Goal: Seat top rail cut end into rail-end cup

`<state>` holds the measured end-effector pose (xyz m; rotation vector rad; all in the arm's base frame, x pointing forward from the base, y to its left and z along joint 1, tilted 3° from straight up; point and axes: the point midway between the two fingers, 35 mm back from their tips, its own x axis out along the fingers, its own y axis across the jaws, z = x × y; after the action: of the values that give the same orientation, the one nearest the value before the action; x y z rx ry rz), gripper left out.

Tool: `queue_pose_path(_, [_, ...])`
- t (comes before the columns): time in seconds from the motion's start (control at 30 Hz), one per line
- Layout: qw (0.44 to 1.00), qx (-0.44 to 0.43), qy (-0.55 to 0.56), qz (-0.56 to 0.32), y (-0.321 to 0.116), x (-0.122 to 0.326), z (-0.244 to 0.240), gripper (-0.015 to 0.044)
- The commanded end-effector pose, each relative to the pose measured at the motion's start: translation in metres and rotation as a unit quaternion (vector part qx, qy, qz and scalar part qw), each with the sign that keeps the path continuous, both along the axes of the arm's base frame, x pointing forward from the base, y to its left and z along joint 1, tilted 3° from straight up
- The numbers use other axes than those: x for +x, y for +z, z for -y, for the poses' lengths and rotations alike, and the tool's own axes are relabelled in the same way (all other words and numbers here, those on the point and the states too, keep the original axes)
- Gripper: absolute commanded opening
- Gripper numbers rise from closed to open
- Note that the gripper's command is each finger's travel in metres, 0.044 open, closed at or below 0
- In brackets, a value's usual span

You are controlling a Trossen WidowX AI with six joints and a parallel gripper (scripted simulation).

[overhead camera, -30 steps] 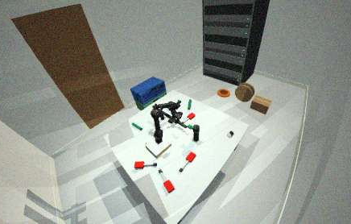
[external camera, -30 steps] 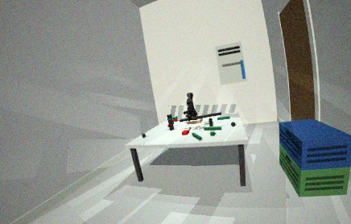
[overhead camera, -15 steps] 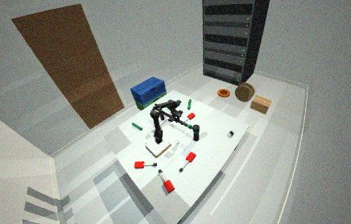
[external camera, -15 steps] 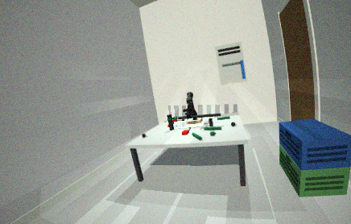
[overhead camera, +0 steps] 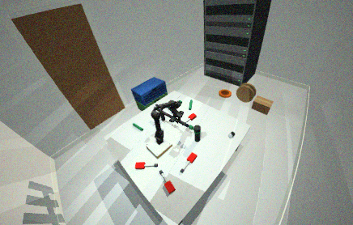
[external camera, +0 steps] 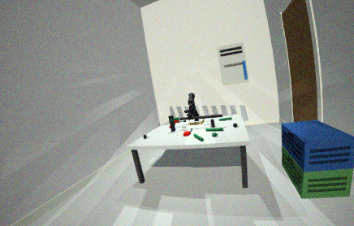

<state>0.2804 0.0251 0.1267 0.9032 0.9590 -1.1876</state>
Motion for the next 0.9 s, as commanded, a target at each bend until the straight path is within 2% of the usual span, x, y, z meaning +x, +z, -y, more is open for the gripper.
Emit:
queue_pose_path(0.0, [1.000, -0.003, 0.002, 0.002, 0.004, 0.001, 0.002, 0.0000])
queue_pose_path(0.87, [1.000, 0.001, 0.001, -0.001, 0.006, 0.004, 0.024, 0.0000])
